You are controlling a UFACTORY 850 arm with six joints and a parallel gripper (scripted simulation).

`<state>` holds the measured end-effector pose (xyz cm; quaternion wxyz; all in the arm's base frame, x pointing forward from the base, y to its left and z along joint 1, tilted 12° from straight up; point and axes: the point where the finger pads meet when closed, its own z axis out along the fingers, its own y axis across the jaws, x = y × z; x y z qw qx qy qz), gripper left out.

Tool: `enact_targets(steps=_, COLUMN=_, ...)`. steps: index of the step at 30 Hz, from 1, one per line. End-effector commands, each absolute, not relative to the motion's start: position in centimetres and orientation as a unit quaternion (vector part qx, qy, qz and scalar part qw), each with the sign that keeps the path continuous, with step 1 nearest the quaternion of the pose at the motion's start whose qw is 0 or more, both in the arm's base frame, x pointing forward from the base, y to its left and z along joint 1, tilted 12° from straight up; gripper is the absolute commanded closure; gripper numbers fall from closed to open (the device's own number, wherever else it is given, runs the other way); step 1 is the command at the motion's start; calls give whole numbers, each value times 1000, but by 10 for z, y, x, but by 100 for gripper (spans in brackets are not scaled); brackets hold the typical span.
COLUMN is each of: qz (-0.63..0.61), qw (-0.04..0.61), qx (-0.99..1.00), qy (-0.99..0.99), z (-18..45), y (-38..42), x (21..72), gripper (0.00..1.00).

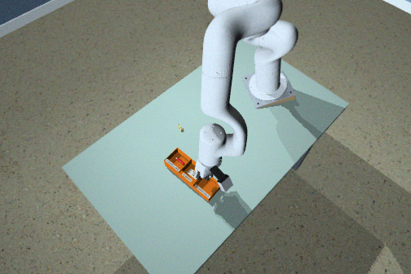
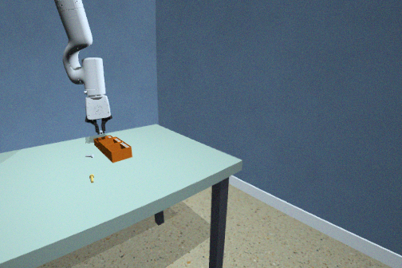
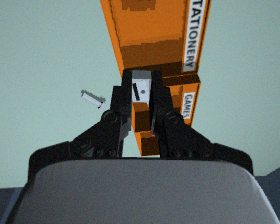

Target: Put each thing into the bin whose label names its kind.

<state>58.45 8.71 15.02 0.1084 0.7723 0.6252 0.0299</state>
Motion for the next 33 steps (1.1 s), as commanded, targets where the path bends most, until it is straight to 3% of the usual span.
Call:
enact_targets(steps=1, qz=19, qw=100, qx=722, qy=684, z=150, y=106, x=599, gripper=100)
enact_targets(steps=33, qz=19, qw=100, qx=720, qy=686, z=129, y=101, x=602, gripper=100)
